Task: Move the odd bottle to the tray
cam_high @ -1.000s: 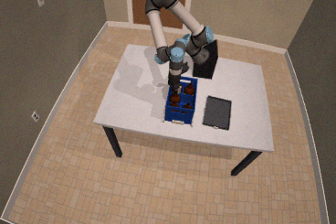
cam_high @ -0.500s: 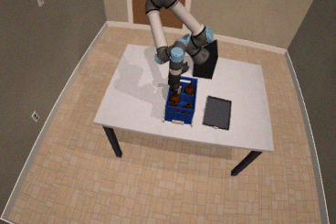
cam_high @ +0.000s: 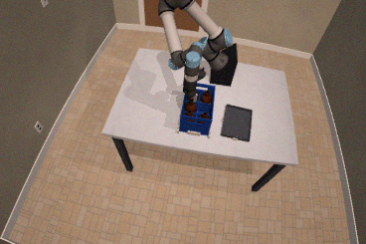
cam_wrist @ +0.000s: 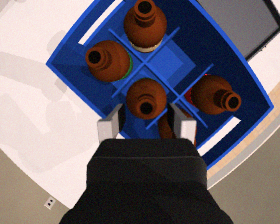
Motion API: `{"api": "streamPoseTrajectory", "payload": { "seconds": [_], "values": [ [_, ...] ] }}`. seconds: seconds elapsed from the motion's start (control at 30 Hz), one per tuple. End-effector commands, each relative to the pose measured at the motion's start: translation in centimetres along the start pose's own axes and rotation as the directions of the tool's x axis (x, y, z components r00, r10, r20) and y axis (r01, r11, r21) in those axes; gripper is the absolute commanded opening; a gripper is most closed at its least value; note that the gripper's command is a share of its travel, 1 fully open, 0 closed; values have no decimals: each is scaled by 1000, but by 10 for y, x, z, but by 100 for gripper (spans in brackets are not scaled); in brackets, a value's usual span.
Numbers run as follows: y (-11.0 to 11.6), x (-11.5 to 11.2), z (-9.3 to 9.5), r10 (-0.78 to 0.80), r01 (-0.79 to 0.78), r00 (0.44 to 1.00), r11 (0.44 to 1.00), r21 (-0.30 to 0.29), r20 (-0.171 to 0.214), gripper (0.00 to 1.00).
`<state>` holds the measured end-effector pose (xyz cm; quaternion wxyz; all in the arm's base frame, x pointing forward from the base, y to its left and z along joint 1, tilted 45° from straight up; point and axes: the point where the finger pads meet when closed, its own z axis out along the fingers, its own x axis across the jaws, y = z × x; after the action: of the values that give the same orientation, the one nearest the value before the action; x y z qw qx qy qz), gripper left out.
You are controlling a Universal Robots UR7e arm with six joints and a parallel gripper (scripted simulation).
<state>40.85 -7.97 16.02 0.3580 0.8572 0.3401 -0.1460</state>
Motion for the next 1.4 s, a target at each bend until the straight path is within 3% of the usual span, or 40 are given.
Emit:
{"api": "streamPoseTrajectory", "payload": {
  "seconds": [0.0, 0.6, 1.37],
  "values": [
    [-2, 0, 0, -1, 1, 1000, 1000, 1, 0, 100],
    [-2, 0, 2, -2, 2, 1000, 1000, 3, 1, 100],
    [-2, 0, 22, -2, 2, 1000, 1000, 4, 2, 100]
  ]
}}
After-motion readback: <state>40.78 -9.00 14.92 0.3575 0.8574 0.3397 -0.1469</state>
